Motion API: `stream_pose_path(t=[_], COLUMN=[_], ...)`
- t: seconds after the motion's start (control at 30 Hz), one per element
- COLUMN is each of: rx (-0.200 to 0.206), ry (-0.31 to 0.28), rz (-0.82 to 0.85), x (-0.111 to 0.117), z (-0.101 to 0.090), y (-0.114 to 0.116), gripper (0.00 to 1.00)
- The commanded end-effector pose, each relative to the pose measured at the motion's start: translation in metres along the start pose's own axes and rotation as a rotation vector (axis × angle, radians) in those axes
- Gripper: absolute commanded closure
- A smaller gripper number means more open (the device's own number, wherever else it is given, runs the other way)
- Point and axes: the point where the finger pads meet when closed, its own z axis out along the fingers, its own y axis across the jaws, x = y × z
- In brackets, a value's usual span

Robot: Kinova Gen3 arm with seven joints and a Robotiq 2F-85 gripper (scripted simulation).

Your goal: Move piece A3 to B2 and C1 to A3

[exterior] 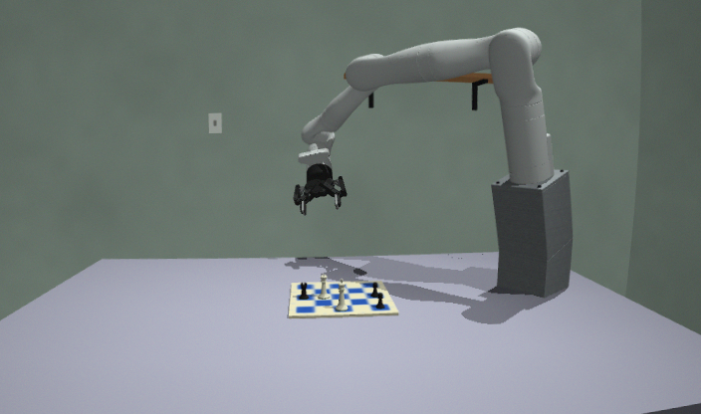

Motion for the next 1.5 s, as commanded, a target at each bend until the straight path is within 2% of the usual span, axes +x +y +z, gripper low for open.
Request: stream_pose_path(t=[0.0,0.23,0.5,0.57,0.77,0.8,0.83,0.93,0.97,1.07,1.13,1.3,1.47], rx=[0.005,0.002,-0.011,-0.011,-0.034,-0.034,-0.039,-0.057,-0.057,-0.079,-0.079,-0.121,-0.168], ry=[-0.003,-0.046,-0.134,-0.134,-0.229,-0.229,-0.247,-0.304,-0.304,-0.364,-0.364,-0.467,-0.566], rz=[-0.007,0.015,0.057,0.057,0.099,0.099,0.106,0.127,0.127,0.147,0.147,0.176,0.196], x=[0.006,0.026,0.065,0.065,0.102,0.102,0.108,0.127,0.127,0.146,0.146,0.172,0.192], z=[0.002,0.032,0.092,0.092,0.149,0.149,0.158,0.186,0.186,0.212,0.212,0.246,0.267], y=[0.003,0.028,0.061,0.061,0.075,0.075,0.076,0.075,0.075,0.068,0.068,0.046,0.015], gripper=[0.00,0.00,0.00,0.00,0.00,0.00,0.00,0.00,0.00,0.00,0.00,0.00,0.00])
